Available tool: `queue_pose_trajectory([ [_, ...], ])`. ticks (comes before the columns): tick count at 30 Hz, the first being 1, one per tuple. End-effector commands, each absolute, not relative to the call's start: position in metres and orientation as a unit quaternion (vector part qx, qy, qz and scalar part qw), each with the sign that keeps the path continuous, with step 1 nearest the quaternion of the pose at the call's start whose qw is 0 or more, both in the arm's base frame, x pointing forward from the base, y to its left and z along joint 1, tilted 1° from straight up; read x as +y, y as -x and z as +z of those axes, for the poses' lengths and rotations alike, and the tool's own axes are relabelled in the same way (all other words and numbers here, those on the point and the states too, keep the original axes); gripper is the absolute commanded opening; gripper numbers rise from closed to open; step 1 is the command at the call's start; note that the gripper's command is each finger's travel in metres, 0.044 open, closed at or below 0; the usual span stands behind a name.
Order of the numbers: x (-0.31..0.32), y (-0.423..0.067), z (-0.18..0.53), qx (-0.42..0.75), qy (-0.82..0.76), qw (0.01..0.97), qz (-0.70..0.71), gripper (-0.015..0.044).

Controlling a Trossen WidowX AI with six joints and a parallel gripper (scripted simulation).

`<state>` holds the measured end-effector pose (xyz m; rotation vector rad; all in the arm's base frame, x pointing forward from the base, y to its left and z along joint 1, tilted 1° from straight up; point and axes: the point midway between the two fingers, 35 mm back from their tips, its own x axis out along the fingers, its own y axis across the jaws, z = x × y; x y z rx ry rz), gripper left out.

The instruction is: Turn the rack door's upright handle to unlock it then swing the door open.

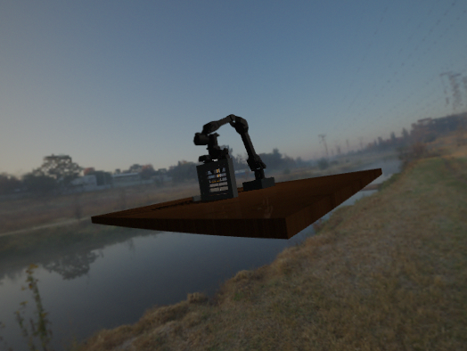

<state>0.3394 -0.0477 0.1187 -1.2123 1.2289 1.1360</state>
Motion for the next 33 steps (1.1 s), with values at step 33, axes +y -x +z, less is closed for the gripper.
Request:
queue_pose_trajectory([
  [33, -0.0466, -0.3401, 0.1184, 0.457, 0.554, 0.459, 0.523, 0.0127],
])
